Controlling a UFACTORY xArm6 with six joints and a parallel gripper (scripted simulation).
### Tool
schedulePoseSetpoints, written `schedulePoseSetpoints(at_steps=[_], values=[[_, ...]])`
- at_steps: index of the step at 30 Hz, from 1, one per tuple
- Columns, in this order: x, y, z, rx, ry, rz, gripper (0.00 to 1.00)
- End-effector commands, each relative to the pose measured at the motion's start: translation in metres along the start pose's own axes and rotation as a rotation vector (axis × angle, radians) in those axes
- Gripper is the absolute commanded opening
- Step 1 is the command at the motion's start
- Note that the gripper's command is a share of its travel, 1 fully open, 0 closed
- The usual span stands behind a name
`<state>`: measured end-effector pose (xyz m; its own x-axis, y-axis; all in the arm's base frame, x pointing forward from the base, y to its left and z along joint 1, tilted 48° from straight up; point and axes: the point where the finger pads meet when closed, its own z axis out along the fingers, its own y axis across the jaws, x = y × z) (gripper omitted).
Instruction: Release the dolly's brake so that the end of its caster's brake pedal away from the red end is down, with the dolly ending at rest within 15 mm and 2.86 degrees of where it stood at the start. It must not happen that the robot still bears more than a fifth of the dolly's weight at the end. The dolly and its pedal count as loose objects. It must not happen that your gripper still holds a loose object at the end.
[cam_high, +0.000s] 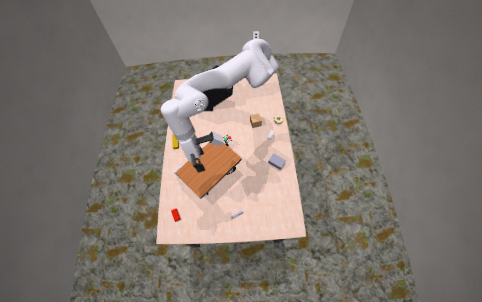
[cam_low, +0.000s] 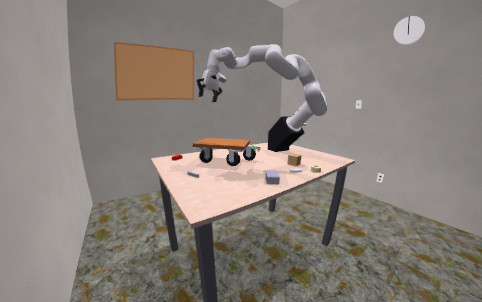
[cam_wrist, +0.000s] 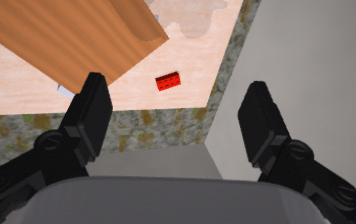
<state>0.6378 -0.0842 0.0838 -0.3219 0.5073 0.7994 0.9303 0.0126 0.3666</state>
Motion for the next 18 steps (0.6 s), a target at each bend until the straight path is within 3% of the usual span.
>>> schedulePoseSetpoints(at_steps=[1,17,18], values=[[0.0003,0.0013,-0.0021,-0.003,-0.003,-0.002,1.00],[0.0003,0.0013,-0.0021,-0.003,-0.003,-0.002,1.00],[0.0003,0.0013,-0.0021,-0.003,-0.003,-0.002,0.00]])
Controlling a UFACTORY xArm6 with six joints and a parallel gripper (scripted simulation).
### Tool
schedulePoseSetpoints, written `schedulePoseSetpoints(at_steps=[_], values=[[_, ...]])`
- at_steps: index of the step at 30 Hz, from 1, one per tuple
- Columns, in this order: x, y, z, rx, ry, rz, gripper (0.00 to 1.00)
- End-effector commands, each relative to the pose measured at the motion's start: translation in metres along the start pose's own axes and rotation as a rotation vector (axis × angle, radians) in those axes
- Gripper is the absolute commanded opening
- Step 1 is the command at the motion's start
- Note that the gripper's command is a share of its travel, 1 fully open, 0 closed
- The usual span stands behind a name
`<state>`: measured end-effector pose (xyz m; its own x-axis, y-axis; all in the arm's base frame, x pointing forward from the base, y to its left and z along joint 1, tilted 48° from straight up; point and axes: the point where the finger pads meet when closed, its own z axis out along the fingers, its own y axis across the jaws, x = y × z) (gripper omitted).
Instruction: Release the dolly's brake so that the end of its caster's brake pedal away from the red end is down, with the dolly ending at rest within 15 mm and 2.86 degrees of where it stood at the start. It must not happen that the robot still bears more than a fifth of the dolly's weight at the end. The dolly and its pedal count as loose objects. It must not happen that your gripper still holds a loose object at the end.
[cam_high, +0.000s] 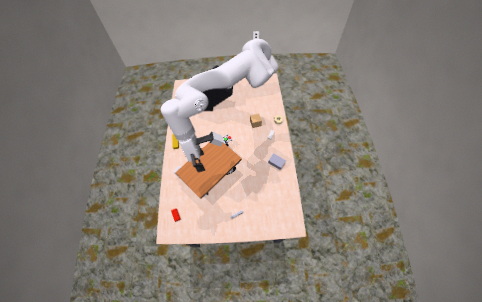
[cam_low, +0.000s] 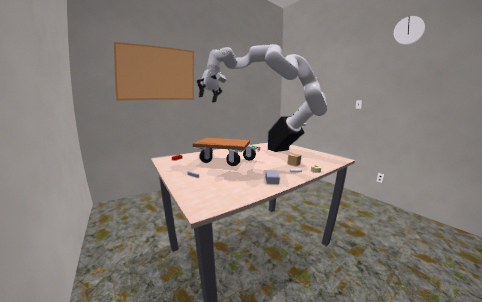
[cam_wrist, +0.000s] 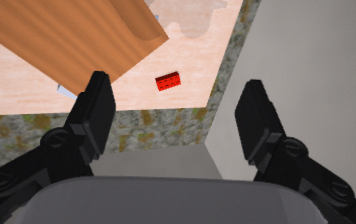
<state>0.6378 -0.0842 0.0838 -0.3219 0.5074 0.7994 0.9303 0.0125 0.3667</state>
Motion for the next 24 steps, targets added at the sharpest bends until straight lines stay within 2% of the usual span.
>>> schedulePoseSetpoints(at_steps=[1,5,9,11,12,13,14,16,17,18,19,21,22,23,24], values=[[0.000,0.001,-0.002,-0.002,-0.003,0.001,0.00],[0.004,-0.008,0.005,0.008,-0.011,0.068,0.00],[0.016,-0.037,0.022,0.036,-0.037,0.251,0.00],[0.016,-0.037,0.022,0.036,-0.037,0.251,0.00],[0.020,-0.048,0.027,0.047,-0.047,0.312,0.00],[0.020,-0.048,0.027,0.047,-0.047,0.312,0.00],[0.026,-0.061,0.034,0.058,-0.060,0.378,0.00],[0.026,-0.061,0.034,0.058,-0.060,0.378,0.00],[0.031,-0.077,0.040,0.070,-0.074,0.447,0.00],[0.031,-0.077,0.040,0.070,-0.074,0.447,0.00],[0.038,-0.093,0.046,0.083,-0.090,0.518,0.00],[0.038,-0.093,0.046,0.083,-0.090,0.518,0.00],[0.045,-0.112,0.052,0.096,-0.107,0.590,0.00],[0.045,-0.112,0.052,0.096,-0.107,0.590,0.00],[0.052,-0.131,0.058,0.108,-0.126,0.660,0.00]])
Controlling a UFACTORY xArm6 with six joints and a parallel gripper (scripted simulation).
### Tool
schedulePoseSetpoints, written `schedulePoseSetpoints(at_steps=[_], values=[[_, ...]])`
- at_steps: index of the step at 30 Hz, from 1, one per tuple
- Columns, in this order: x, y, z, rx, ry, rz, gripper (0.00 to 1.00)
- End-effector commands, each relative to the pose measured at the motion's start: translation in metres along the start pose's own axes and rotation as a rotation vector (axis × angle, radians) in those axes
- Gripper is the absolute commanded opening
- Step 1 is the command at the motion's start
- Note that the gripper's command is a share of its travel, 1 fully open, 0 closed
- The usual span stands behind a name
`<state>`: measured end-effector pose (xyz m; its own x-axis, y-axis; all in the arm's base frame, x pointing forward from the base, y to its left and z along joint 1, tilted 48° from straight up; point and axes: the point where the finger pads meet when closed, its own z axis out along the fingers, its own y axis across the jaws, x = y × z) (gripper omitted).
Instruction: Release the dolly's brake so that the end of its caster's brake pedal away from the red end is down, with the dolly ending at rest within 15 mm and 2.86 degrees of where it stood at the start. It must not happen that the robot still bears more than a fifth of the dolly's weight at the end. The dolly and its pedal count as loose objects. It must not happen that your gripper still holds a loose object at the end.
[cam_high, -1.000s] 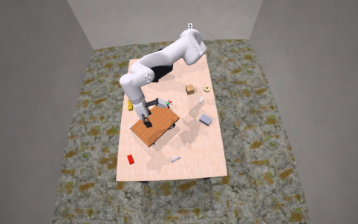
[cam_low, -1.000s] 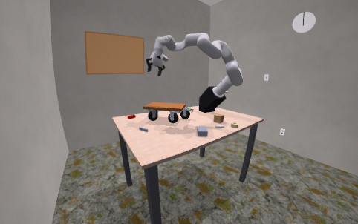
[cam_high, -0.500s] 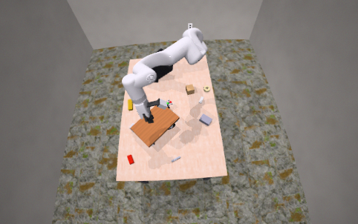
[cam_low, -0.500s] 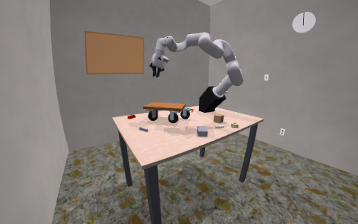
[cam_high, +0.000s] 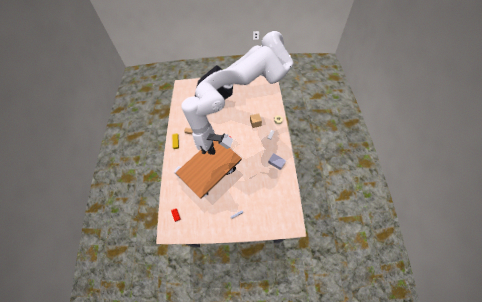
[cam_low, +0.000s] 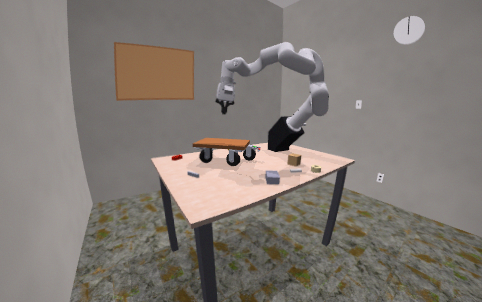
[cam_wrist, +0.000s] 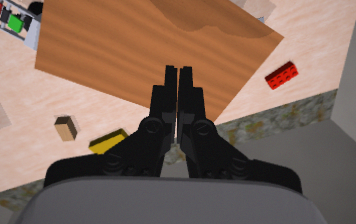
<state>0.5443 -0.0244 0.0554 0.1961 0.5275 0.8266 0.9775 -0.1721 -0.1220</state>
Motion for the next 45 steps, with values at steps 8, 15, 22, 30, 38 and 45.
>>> schedulePoseSetpoints(at_steps=[8,15,22,30,38,45], values=[[-0.013,-0.097,0.034,0.023,-0.103,0.340,0.00],[-0.026,-0.166,0.053,0.045,-0.171,0.530,0.00],[-0.033,-0.202,0.061,0.054,-0.208,0.621,0.00],[-0.033,-0.202,0.061,0.053,-0.208,0.624,0.00],[-0.033,-0.202,0.062,0.044,-0.211,0.720,0.00],[-0.033,-0.202,0.064,0.026,-0.216,0.889,0.00]])
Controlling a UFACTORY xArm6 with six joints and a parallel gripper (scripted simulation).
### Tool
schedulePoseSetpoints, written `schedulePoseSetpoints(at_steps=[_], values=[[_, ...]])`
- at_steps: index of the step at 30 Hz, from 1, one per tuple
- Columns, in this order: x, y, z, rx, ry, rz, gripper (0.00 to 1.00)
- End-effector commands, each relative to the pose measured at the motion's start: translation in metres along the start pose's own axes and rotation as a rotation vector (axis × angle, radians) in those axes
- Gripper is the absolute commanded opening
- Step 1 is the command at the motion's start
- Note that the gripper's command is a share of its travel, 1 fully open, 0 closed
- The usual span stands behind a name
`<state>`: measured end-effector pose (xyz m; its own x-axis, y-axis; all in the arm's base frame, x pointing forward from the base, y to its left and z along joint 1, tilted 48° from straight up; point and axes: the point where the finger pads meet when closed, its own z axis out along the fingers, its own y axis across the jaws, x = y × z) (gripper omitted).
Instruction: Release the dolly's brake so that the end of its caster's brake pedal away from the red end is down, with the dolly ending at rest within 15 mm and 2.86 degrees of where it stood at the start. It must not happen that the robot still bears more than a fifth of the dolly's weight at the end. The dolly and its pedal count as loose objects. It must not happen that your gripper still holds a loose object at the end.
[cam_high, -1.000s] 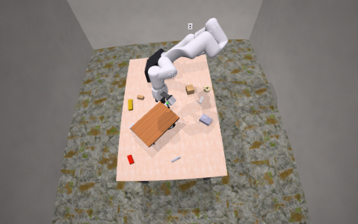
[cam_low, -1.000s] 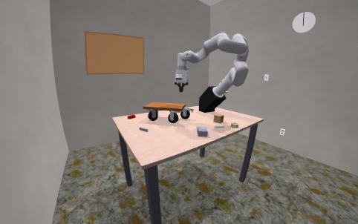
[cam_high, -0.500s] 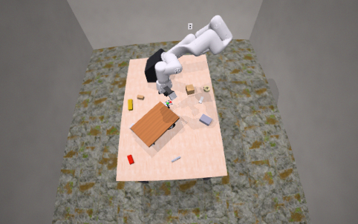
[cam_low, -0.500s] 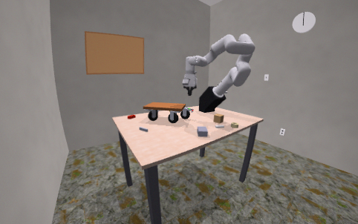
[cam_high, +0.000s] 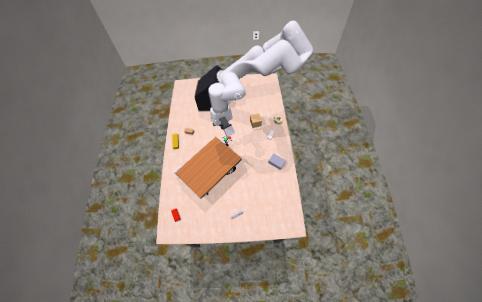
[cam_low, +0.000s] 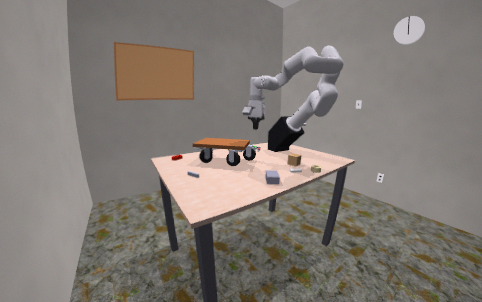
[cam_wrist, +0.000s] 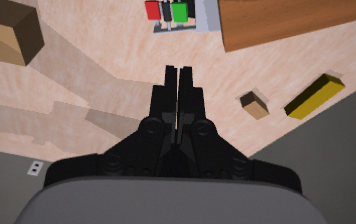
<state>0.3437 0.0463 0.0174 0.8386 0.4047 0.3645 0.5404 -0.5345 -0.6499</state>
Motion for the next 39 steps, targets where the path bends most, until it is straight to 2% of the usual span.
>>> schedulePoseSetpoints(at_steps=[1,13,15,16,30,32,33,39], values=[[0.001,0.001,0.001,-0.003,-0.001,0.138,0.00],[0.002,0.001,0.011,0.000,0.008,0.770,0.00],[0.002,0.001,0.011,0.000,0.008,0.770,0.00],[0.002,0.001,0.012,0.000,0.007,0.917,0.00],[0.002,0.000,0.026,0.017,0.031,1.589,0.00],[0.002,0.000,0.026,0.017,0.031,1.589,0.00],[0.002,0.000,0.027,0.021,0.032,1.737,0.00],[0.002,0.000,0.031,0.030,0.039,2.005,0.00]])
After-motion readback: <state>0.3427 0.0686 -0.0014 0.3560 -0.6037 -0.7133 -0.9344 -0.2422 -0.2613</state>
